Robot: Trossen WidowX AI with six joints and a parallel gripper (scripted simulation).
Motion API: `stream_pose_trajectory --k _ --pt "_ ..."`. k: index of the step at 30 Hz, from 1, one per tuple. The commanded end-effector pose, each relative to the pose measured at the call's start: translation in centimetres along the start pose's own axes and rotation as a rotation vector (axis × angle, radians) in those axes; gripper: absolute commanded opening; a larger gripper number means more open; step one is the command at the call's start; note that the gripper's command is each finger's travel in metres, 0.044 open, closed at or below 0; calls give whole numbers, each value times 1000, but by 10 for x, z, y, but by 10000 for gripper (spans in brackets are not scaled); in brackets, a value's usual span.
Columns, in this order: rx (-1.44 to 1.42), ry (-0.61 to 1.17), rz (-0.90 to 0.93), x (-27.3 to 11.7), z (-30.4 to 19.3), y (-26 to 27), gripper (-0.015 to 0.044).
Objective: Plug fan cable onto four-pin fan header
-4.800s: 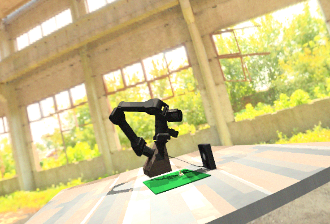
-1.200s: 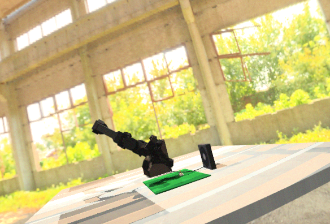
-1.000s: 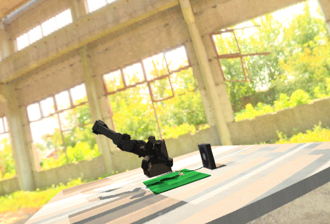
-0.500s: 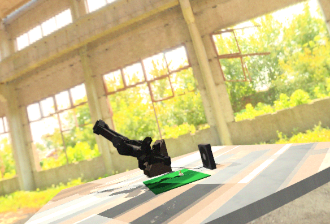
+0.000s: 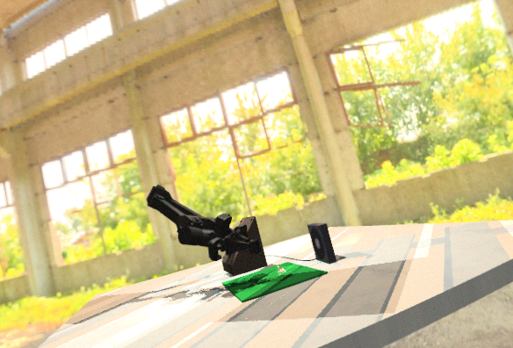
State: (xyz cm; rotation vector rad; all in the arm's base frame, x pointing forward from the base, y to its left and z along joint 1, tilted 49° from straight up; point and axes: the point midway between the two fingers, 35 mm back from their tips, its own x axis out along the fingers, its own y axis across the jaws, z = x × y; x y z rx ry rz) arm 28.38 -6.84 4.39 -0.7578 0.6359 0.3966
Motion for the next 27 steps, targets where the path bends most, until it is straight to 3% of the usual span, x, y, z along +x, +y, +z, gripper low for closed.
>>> stream_pose_trajectory --k 1,27 --pt "-47 -50 -32 -6 3 0 0" --pt "-86 -84 -62 -13 13 1 0"
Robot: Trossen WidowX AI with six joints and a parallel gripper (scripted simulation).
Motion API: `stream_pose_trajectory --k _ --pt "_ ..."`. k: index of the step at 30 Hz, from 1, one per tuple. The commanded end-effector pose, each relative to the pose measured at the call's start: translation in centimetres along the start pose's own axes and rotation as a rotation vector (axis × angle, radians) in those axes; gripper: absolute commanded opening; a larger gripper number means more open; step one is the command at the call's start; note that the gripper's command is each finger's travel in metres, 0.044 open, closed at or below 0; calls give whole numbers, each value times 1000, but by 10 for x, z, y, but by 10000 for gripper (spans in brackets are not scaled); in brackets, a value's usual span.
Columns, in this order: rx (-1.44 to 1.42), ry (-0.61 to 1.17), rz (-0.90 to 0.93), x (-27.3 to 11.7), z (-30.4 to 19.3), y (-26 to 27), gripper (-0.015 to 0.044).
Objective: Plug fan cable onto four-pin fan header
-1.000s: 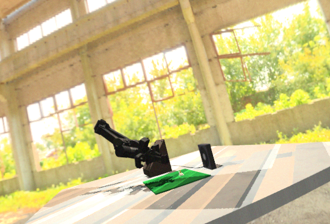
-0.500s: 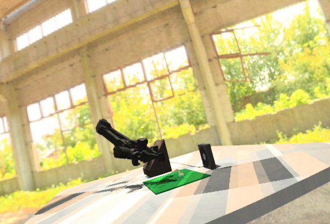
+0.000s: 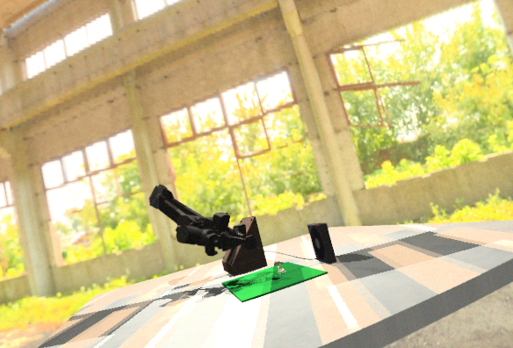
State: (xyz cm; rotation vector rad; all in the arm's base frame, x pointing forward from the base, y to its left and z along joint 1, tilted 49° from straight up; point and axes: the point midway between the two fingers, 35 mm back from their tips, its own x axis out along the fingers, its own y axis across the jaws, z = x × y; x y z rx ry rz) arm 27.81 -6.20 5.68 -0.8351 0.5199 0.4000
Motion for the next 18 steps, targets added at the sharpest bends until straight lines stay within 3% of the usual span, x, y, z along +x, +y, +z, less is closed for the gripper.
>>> stream_pose_trajectory --k 1,18 --pt "-1 -1 -3 -1 3 -1 0" --pt "-3 -3 0 -2 -7 -1 0"
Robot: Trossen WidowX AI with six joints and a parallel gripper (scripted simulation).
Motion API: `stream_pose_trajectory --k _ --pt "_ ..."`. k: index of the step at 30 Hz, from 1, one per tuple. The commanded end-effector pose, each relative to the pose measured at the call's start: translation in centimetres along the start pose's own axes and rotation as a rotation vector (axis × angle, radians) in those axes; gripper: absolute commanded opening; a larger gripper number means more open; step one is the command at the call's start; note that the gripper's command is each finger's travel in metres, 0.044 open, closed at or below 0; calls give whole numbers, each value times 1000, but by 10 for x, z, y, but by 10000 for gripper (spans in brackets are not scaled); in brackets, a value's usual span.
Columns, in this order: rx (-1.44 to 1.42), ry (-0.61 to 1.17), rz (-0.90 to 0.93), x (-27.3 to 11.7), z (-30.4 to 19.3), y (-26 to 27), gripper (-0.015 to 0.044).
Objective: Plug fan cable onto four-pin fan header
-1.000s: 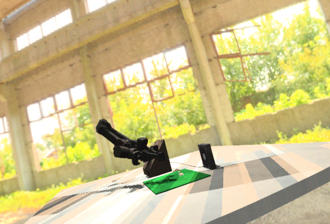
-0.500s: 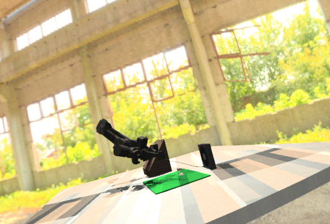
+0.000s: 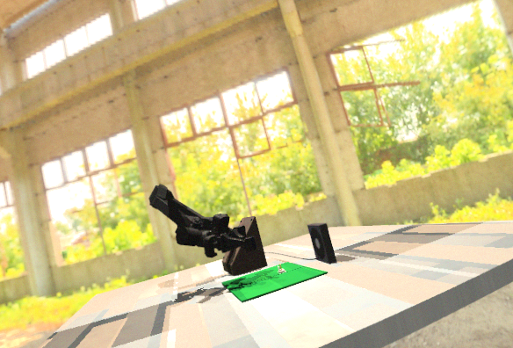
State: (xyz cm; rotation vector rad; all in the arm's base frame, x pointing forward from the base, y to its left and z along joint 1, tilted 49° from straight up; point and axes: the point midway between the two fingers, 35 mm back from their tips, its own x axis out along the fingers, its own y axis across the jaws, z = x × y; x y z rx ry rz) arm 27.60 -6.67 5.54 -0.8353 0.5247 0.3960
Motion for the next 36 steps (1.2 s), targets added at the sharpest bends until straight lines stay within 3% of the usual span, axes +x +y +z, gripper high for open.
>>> stream_pose_trajectory --k 1,36 --pt "-5 -8 1 0 -3 0 0" --pt "-6 -7 2 1 -34 -2 0"
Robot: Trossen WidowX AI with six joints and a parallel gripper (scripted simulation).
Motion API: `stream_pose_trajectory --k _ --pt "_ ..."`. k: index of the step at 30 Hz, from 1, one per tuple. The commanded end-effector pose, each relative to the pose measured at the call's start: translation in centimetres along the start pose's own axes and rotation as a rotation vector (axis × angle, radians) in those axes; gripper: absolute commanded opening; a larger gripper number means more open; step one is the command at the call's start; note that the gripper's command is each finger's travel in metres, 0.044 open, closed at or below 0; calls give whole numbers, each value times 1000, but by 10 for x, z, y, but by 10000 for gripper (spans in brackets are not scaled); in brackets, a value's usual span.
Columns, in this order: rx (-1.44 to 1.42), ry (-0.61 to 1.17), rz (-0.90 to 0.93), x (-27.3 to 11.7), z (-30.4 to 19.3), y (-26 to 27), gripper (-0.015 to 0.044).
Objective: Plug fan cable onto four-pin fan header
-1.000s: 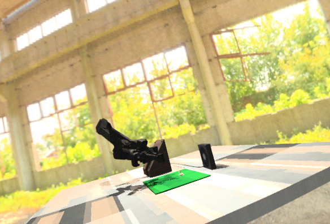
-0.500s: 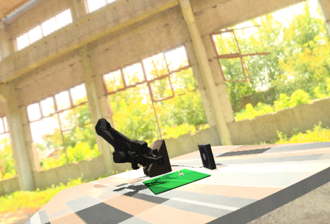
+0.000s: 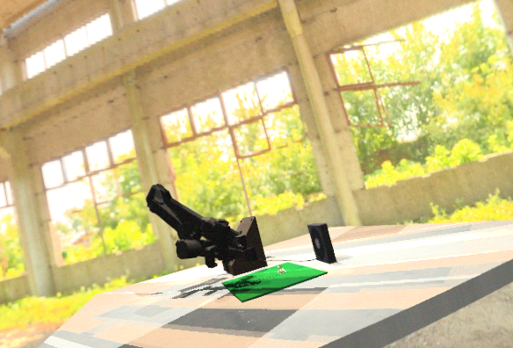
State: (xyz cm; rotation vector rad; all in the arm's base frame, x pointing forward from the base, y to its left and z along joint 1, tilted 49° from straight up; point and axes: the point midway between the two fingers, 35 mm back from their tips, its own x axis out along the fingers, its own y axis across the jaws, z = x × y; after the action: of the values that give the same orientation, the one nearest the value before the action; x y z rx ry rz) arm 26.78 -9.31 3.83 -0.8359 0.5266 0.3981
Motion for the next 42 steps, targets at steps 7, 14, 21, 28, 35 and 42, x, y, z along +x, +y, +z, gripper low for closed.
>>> stream_pose_trajectory --k 7,14,21,28,35,42 --pt "-5 -8 0 2 -8 0 0" --pt "-5 -8 0 3 -14 -1 0" --pt "-5 -8 0 4 -20 -1 0" --pt "-5 -7 1 5 -26 -1 0" --pt "-5 -7 1 7 -31 -1 0" --pt "-5 -7 1 8 -37 -1 0"
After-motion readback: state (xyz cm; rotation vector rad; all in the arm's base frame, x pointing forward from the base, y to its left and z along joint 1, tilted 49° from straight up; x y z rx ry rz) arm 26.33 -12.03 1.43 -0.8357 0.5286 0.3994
